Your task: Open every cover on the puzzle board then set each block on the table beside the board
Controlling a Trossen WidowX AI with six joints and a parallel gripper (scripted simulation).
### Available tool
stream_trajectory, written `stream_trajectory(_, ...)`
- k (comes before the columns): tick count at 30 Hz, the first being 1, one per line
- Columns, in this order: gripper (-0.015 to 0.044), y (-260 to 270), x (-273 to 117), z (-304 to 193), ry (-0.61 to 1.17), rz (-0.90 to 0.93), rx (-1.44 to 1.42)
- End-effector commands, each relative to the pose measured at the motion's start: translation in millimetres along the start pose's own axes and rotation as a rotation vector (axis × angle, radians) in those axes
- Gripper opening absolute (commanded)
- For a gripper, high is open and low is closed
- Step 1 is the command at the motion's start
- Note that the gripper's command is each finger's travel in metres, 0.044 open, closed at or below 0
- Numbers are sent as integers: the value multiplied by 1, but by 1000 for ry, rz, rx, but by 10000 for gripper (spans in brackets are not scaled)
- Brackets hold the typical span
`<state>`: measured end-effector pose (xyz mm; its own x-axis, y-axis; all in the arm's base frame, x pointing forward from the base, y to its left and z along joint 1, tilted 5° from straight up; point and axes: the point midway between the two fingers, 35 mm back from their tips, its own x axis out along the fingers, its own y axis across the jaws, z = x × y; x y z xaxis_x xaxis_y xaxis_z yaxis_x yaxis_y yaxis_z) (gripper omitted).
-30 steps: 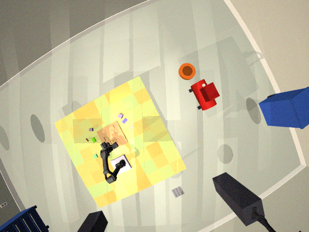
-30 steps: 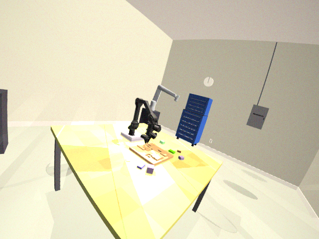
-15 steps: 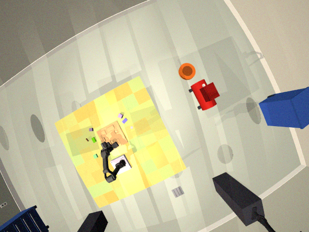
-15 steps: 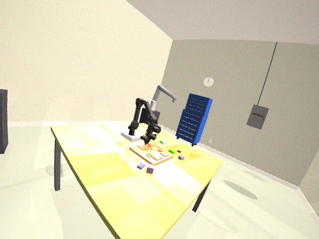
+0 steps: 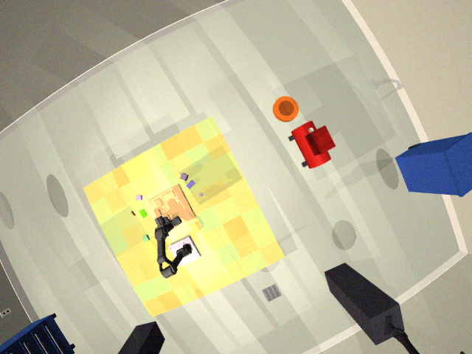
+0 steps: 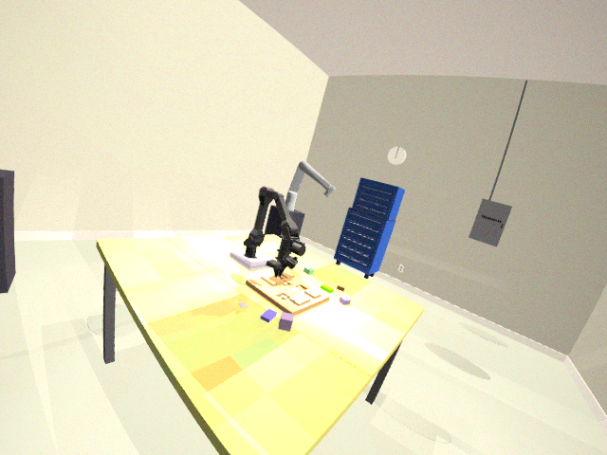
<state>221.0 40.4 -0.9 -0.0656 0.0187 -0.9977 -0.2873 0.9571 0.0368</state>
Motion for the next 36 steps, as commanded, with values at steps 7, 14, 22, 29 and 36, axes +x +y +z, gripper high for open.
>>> stream_trajectory(7,144,0,8,0,0,-1,4)
stream_trajectory(14,144,0,11,0,0,-1,4)
stream_trajectory(22,90,0,9,1,-2,0,0)
stream_trajectory(29,80,0,8,1,-2,0,0)
stream_trajectory(36,80,0,0,1,-2,0,1)
